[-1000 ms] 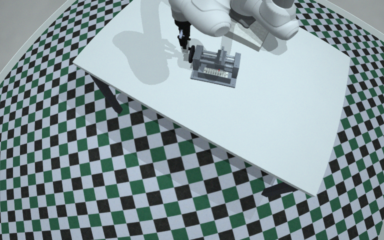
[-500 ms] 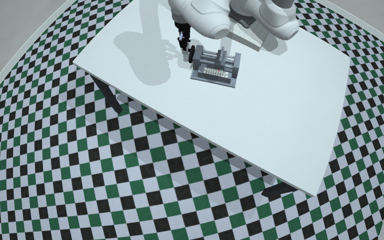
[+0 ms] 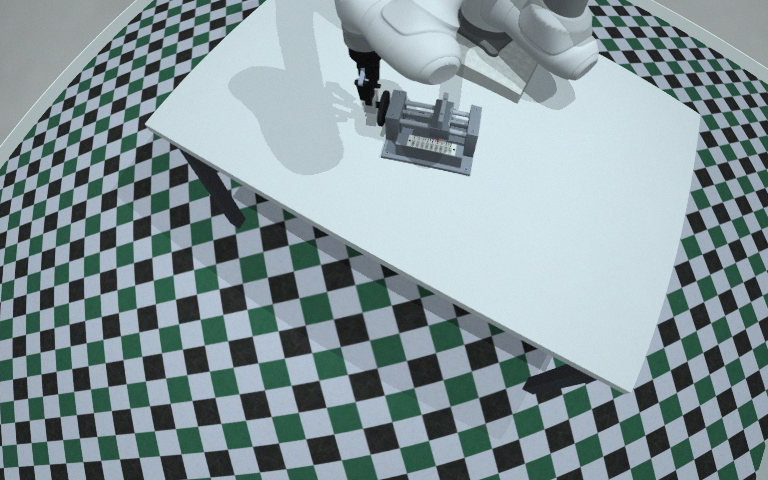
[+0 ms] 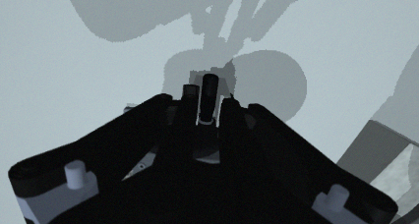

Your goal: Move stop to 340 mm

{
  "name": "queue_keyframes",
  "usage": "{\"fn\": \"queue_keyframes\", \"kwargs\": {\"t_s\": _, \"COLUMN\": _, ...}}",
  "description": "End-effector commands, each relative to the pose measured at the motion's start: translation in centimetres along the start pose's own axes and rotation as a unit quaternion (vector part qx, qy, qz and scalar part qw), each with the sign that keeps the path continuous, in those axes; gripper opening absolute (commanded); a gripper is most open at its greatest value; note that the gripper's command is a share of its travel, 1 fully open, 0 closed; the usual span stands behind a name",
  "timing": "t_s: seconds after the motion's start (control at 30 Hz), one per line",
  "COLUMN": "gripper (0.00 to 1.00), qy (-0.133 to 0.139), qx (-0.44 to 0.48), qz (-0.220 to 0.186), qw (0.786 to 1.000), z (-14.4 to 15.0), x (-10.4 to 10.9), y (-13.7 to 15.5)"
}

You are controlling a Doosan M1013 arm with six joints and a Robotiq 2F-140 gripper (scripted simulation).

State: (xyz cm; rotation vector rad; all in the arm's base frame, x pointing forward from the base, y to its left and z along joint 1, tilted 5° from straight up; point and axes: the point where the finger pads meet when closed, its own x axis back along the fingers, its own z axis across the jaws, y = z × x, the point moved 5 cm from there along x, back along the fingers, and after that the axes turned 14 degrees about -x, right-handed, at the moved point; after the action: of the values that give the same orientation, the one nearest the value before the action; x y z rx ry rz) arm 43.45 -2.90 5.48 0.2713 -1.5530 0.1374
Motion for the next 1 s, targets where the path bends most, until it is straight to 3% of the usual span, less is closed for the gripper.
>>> {"fn": "queue_keyframes", "kwargs": {"t_s": 0.0, "gripper": 0.04, "qy": 0.000, "qx": 0.000, "qz": 0.000, "qw": 1.000, "z": -0.2, "x": -0.2, "y": 0.1}}
{"fn": "queue_keyframes", "kwargs": {"t_s": 0.6, "gripper": 0.04, "qy": 0.000, "qx": 0.000, "qz": 0.000, "qw": 1.000, "z": -2.1, "x": -1.0, "y": 0.5}}
{"fn": "queue_keyframes", "kwargs": {"t_s": 0.97, "gripper": 0.04, "qy": 0.000, "qx": 0.000, "qz": 0.000, "qw": 1.000, "z": -3.9, "x": -0.3, "y": 1.0}}
